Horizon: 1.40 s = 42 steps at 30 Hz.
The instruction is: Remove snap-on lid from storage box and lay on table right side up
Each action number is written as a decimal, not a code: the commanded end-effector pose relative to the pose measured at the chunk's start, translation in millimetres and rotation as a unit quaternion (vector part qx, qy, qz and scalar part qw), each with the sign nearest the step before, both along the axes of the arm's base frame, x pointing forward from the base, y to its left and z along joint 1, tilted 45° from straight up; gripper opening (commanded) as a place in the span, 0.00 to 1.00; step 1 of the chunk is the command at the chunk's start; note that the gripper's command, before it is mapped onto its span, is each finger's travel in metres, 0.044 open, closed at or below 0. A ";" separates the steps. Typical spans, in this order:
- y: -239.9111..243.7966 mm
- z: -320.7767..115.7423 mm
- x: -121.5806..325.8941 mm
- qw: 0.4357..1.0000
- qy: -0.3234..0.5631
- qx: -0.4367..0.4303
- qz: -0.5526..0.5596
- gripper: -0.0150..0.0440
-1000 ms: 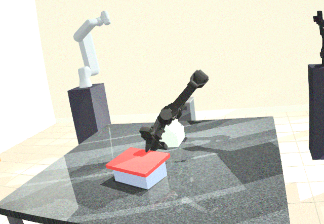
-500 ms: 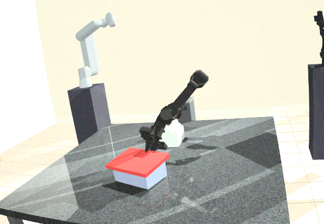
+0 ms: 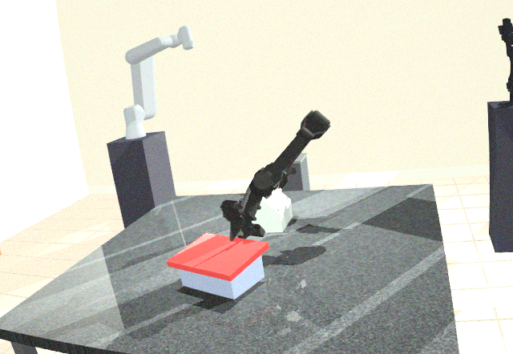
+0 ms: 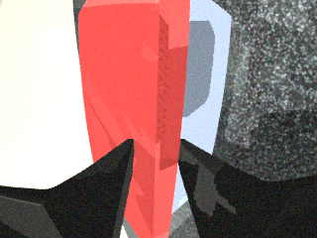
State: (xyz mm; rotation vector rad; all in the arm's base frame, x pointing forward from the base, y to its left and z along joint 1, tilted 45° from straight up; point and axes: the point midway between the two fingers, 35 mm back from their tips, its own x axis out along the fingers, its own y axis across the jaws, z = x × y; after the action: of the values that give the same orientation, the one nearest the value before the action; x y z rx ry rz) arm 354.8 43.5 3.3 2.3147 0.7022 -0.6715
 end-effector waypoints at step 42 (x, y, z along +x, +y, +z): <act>-10.6 9.4 4.3 1.000 0.002 0.000 0.000 0.25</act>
State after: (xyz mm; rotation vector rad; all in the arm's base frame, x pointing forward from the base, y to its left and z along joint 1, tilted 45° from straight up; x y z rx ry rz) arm 357.7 35.0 8.0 2.3140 0.7001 -0.6864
